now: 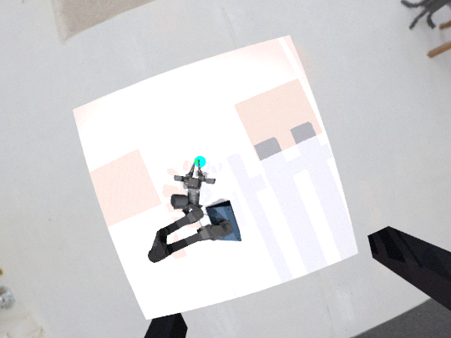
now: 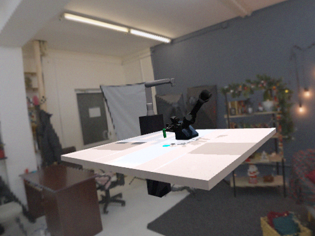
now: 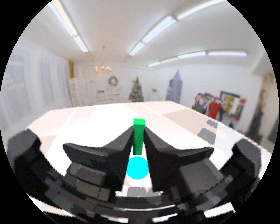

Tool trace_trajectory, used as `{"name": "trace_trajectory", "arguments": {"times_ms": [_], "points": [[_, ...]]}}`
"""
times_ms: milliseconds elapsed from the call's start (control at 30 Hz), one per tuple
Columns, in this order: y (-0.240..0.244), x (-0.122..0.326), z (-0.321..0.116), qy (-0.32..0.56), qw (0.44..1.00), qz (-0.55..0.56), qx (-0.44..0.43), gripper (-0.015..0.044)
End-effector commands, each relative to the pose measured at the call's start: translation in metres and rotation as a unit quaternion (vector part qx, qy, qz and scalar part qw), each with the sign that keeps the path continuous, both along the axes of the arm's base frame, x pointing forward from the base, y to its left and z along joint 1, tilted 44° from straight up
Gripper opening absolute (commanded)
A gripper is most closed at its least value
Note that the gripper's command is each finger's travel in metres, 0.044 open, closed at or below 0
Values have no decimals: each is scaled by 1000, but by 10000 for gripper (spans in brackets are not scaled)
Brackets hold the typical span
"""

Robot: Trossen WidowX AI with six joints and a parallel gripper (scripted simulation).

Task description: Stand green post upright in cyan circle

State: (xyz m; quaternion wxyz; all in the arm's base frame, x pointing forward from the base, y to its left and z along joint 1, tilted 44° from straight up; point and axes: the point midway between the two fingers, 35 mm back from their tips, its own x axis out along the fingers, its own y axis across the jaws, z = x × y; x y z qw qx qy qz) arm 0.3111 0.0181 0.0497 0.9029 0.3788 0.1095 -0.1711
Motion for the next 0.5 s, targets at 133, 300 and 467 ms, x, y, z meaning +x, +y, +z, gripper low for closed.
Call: {"name": "trace_trajectory", "arguments": {"times_ms": [133, 300, 467], "points": [[11, -1, -12, -2, 1000, -3, 1, 23], [18, -3, -20, -3, 1000, -3, 1, 23], [25, -5, -27, -4, 1000, -3, 0, 23]]}}
